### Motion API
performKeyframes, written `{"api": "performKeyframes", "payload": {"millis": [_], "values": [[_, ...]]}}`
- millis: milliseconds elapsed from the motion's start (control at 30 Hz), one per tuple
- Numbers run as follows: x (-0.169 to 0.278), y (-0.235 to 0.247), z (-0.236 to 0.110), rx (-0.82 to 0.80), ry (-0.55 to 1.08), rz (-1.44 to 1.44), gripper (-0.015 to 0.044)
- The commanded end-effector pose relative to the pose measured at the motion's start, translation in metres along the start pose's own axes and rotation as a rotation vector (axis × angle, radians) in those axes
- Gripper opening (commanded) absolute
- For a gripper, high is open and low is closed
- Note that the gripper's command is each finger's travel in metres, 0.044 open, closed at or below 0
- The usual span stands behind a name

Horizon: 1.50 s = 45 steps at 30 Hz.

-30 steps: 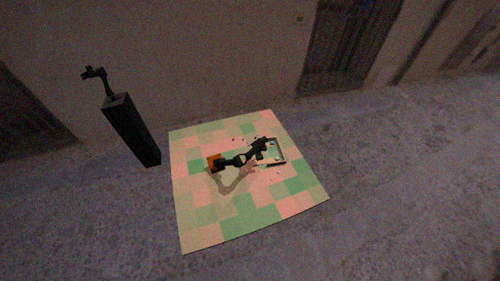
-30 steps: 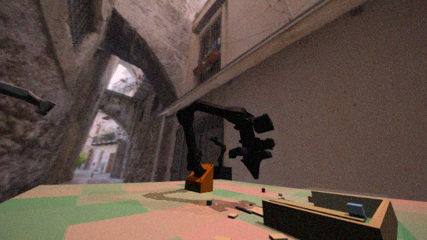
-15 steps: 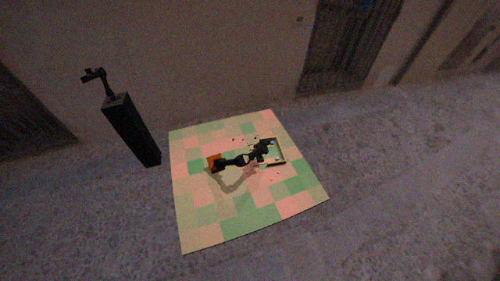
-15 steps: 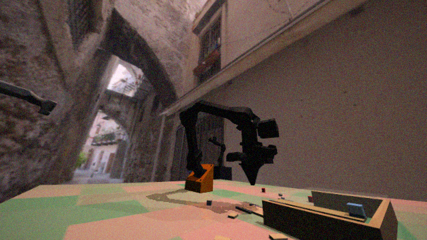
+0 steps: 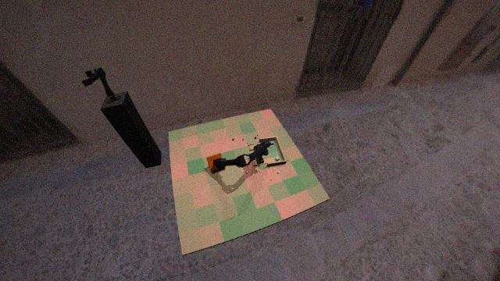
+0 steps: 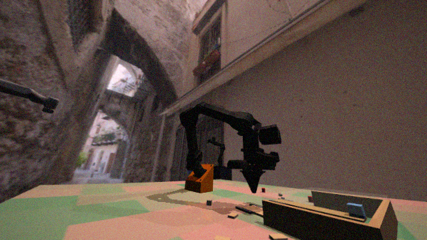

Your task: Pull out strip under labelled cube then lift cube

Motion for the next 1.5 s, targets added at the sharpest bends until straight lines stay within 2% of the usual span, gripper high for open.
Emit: {"api": "performKeyframes", "payload": {"millis": [0,733,1467], "values": [[0.001,0.001,0.01,-0.001,0.005,-0.005,0.0],[0.003,0.001,0.044,0.002,0.005,-0.005,0.0],[0.003,0.001,0.046,0.003,0.005,-0.005,0.0]]}}
Point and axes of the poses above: the point midway between the two fingers, 35 mm back from their tips, its own z axis out along the fingers, its own y axis across the jaws, x = y × z, the point moved 8 cm from there along -z, back along the fingers, and after that the axes turned 8 degrees about -z, right-handed, at the moved point
